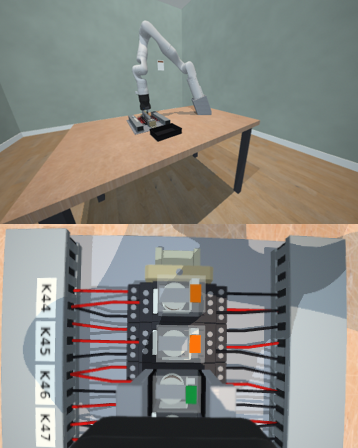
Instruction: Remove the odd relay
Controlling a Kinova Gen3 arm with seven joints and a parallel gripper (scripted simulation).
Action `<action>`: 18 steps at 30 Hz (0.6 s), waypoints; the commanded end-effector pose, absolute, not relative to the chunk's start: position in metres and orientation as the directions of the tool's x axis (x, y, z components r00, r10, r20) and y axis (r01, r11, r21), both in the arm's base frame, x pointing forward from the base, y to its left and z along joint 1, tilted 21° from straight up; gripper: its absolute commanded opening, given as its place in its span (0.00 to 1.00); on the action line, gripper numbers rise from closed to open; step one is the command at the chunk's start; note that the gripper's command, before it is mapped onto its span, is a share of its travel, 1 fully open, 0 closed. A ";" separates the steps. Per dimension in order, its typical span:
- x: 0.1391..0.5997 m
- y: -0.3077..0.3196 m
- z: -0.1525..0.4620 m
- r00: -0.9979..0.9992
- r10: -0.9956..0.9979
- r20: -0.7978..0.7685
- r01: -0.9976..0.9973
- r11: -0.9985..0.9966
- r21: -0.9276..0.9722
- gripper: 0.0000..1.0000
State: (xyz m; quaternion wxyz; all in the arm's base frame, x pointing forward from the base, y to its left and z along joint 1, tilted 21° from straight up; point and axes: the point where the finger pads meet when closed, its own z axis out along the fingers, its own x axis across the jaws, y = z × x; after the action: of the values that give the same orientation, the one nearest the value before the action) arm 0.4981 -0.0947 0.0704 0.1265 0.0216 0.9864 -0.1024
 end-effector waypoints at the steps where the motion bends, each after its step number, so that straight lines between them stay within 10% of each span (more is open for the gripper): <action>1: 0.499 -0.096 0.071 -0.967 0.020 -0.254 0.071 0.978 -0.195 0.00; 18: 0.499 -0.096 0.071 -0.965 0.020 -0.263 0.073 0.978 -0.195 0.00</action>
State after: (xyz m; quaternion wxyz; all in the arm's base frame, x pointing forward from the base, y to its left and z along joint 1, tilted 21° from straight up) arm 0.4981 -0.0948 0.0704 0.1268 0.0220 0.9864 -0.1019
